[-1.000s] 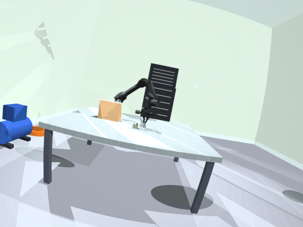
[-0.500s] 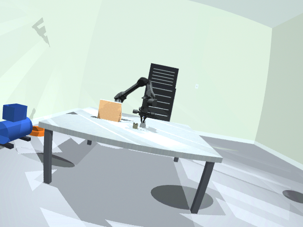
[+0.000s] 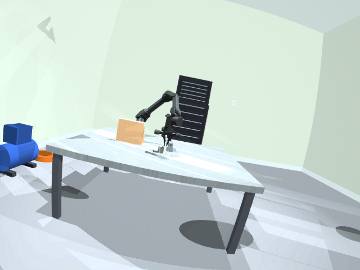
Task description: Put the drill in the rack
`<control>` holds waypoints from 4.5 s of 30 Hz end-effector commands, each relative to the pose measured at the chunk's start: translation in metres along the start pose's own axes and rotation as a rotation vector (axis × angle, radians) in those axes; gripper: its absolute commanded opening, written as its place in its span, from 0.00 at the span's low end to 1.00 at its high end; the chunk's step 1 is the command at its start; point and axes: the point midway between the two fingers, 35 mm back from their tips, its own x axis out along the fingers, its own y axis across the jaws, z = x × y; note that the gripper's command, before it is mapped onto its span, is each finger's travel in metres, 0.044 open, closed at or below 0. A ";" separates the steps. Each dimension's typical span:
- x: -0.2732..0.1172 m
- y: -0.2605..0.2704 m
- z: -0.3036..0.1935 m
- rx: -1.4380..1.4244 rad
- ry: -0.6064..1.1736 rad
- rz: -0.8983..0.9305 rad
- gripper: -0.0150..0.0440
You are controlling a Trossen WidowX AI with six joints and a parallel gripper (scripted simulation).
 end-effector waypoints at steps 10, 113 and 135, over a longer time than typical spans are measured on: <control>0.003 0.024 -0.003 0.002 -0.001 0.005 0.25; -0.049 0.029 -0.024 0.134 0.098 -0.071 1.00; -0.325 0.171 -0.098 0.915 0.690 -0.917 1.00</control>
